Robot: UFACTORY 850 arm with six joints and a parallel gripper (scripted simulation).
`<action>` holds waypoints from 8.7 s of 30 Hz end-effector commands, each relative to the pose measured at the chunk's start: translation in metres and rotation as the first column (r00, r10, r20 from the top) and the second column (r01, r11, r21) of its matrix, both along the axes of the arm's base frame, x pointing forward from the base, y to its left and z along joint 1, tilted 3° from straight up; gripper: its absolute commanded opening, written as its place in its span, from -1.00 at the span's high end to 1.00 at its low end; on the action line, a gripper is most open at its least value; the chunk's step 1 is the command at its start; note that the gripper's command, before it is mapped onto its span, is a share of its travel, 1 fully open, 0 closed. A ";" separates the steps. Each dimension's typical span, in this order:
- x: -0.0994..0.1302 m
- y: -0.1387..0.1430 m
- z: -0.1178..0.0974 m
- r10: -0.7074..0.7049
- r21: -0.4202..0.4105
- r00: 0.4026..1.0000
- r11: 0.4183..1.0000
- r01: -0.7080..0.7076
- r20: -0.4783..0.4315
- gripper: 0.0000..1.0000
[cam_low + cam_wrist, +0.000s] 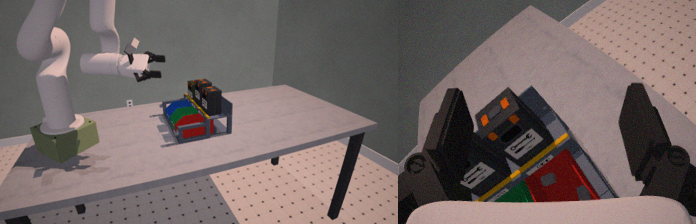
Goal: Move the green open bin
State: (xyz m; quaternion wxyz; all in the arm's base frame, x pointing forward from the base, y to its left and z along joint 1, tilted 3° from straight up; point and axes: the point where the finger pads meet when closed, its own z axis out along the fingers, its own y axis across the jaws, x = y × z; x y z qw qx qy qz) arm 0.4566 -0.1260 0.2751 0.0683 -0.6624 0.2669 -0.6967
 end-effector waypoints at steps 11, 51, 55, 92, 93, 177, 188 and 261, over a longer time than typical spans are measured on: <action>0.005 0.000 0.001 0.000 0.000 1.000 1.000 0.000 0.002 -1.00; 0.019 0.152 0.001 0.366 -0.001 0.930 0.930 -0.366 0.001 -1.00; 0.019 0.163 0.001 0.405 -0.001 0.914 0.914 -0.405 0.001 -1.00; -0.001 0.270 0.001 0.585 -0.001 0.811 0.811 -0.585 0.002 -1.00; -0.001 0.270 0.001 0.585 -0.001 0.811 0.811 -0.585 0.002 -1.00; -0.128 0.476 0.001 0.863 -0.001 0.505 0.505 -0.863 0.002 -1.00; -0.172 0.509 0.001 0.949 -0.001 0.315 0.315 -0.949 0.002 -1.00; -0.351 0.592 0.001 0.995 -0.001 -0.096 -0.096 -0.995 0.002 -1.00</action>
